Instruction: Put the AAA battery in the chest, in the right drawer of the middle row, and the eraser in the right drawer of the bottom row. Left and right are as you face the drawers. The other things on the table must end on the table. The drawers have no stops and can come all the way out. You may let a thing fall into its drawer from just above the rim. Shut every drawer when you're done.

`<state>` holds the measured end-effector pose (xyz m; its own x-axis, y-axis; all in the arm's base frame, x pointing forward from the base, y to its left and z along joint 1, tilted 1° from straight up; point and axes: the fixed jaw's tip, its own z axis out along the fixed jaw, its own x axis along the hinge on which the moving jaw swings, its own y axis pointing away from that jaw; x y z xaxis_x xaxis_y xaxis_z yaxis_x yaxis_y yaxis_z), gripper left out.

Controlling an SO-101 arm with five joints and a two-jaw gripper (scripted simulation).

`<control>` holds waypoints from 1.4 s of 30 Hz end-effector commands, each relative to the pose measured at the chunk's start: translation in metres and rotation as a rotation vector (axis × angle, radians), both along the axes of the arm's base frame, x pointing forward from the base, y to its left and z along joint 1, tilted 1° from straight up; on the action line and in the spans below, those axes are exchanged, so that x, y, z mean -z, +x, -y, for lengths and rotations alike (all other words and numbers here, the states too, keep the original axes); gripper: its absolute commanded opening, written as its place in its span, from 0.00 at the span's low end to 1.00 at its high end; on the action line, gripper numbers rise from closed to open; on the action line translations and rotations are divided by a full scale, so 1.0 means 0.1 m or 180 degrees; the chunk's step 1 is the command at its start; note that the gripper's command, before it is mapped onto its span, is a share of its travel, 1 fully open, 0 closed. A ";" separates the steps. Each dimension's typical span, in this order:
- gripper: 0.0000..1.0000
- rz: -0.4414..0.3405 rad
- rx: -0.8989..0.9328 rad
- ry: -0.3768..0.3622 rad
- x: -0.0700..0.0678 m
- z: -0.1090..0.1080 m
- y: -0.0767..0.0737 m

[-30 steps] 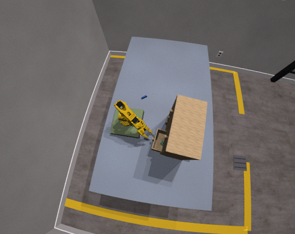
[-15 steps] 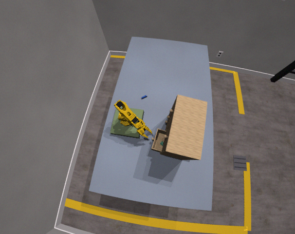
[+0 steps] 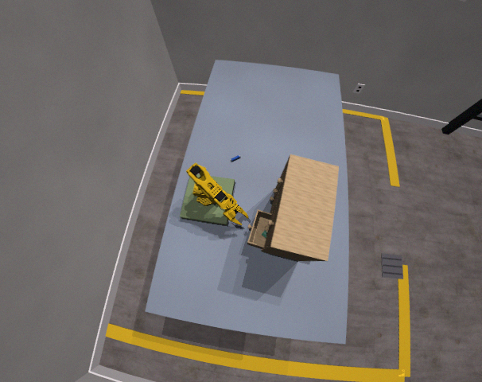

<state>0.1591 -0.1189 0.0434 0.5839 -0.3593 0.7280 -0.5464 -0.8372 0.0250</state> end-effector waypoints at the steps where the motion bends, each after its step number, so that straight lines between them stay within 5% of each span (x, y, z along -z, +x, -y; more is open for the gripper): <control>1: 0.21 -0.0034 0.0025 0.0014 0.04 0.00 -0.03; 25: 0.21 -0.0031 -0.0002 0.0019 0.17 0.12 0.17; 42: 0.21 -0.0020 0.0016 0.0035 0.11 0.10 0.14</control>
